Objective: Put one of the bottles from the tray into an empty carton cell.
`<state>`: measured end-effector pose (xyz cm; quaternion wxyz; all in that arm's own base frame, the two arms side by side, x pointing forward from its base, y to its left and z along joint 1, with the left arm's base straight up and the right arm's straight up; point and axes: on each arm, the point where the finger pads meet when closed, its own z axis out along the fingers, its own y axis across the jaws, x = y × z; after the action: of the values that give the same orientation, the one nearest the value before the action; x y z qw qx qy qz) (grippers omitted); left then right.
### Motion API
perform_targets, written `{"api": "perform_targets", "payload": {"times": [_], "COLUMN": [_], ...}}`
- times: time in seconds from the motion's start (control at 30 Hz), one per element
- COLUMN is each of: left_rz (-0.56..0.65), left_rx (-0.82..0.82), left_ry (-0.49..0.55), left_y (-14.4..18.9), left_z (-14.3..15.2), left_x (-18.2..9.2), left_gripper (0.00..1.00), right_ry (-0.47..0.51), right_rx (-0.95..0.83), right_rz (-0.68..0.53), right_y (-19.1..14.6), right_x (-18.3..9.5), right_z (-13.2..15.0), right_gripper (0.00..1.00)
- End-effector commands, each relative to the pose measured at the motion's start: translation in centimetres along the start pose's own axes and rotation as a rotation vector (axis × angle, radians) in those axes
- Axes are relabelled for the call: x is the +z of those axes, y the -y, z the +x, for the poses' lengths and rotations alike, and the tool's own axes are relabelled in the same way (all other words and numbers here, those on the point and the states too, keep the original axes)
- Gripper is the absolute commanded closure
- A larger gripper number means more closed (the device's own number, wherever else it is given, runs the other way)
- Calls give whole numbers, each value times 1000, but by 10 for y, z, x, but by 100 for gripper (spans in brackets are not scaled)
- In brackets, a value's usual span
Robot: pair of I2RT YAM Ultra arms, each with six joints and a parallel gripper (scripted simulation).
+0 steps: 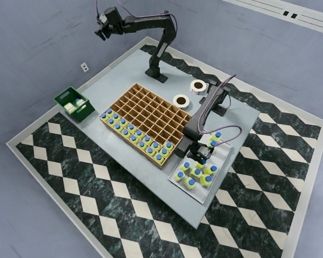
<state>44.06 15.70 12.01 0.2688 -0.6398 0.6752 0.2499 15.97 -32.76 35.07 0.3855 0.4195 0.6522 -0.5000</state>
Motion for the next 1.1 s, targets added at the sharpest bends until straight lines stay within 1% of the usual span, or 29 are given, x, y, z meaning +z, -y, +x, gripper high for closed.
{"api": "perform_targets", "payload": {"times": [0.0, 0.47, 0.5, 0.93, 1.07], "left_rz": [35, 35, 9, 10, 37], "left_rx": [-31, -31, -16, -23, -48], "left_ry": [19, 19, 14, 14, 20], "left_y": [10, 10, 2, 3, 1], "left_z": [-13, -13, -10, -11, -26], "left_x": [-7, -7, -7, -7, -24], "left_gripper": [70, 70, 70, 70, 70], "right_ry": [14, 14, 14, 14, 14], "right_rx": [15, 15, 14, 15, 15], "right_rz": [5, 5, 5, 5, 5], "right_y": [5, 5, 3, 5, 5], "right_x": [-4, -4, -3, -4, -4], "right_z": [-6, -6, -6, -6, -6], "right_gripper": [0, 0, 0, 0, 0]}}
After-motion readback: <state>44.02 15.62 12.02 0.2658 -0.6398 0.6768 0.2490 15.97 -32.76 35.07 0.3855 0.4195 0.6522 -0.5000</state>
